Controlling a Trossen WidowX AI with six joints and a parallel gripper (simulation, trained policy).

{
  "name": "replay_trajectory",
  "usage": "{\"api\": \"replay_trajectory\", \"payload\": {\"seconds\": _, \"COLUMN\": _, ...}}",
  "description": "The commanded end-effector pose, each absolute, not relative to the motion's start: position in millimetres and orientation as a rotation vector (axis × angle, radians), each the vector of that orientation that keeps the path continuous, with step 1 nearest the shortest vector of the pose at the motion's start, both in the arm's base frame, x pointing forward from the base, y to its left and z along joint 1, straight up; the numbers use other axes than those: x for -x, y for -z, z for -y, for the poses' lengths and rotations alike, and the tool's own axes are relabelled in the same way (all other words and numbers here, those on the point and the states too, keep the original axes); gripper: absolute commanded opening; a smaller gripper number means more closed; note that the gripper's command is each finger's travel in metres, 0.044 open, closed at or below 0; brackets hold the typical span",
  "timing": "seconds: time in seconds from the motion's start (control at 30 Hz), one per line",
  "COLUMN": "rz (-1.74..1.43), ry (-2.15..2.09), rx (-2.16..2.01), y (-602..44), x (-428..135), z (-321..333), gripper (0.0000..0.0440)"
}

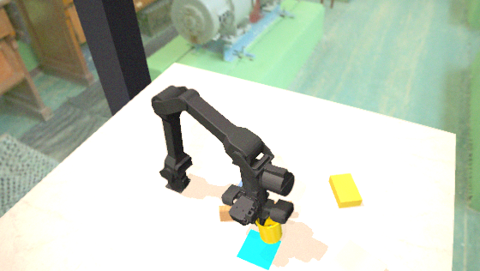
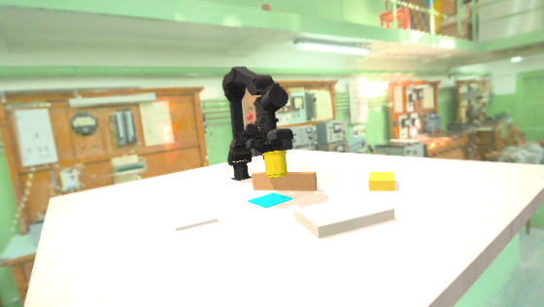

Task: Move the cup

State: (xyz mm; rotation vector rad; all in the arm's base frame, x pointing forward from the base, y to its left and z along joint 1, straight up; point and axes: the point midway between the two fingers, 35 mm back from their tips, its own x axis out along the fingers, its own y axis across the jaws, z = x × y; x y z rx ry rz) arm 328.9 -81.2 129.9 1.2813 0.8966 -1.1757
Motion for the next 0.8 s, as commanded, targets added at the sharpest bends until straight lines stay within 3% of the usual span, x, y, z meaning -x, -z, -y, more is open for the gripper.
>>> {"api": "replay_trajectory", "payload": {"seconds": 0.0, "rz": -0.898, "ry": 1.189, "rx": -1.278, "y": -116, "x": -330, "z": 88, "gripper": 0.0001}}
{"api": "replay_trajectory", "payload": {"seconds": 0.5, "rz": -0.922, "ry": 1.246, "rx": -1.277, "y": -77, "x": -319, "z": 98, "gripper": 0.0035}}
{"api": "replay_trajectory", "payload": {"seconds": 0.67, "rz": -0.928, "ry": 1.255, "rx": -1.284, "y": -69, "x": -316, "z": 100, "gripper": 0.009}}
{"api": "replay_trajectory", "payload": {"seconds": 0.77, "rz": -0.904, "ry": 1.243, "rx": -1.306, "y": -72, "x": -319, "z": 103, "gripper": 0.0153}}
